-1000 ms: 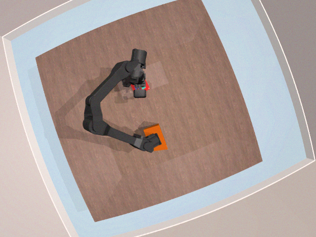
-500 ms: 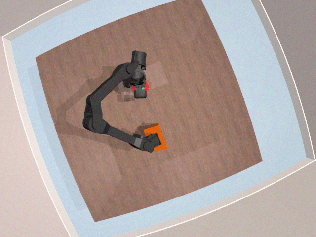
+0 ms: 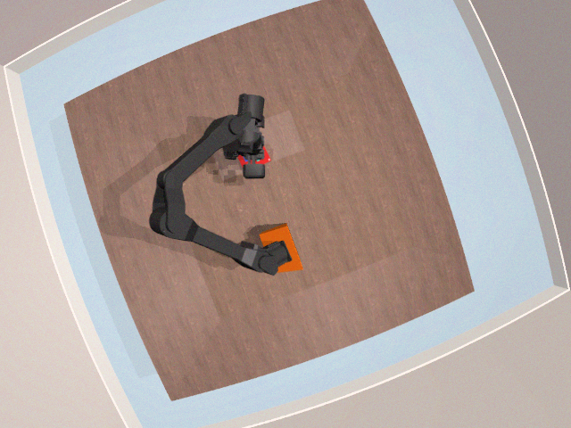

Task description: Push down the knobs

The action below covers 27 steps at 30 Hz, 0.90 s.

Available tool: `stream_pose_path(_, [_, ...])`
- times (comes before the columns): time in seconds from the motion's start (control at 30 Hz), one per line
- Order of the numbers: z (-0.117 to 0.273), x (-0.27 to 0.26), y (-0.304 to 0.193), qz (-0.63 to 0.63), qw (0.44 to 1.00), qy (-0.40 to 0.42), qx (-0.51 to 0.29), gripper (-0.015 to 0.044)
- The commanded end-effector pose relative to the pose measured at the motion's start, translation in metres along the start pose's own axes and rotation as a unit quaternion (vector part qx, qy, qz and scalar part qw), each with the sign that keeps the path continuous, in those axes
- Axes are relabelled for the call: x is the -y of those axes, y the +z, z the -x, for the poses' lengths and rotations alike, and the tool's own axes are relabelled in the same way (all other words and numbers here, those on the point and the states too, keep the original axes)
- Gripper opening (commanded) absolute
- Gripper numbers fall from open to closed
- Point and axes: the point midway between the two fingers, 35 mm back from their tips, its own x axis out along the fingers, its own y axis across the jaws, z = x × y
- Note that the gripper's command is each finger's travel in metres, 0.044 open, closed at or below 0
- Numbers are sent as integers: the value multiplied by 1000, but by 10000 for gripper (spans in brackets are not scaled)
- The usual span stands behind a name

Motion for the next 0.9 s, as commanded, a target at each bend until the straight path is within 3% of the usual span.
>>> stream_pose_path(0.0, [-1, 0, 1, -3, 1000, 0, 2, 0])
stream_pose_path(0.87, [-6, 0, 1, -3, 1000, 0, 2, 0])
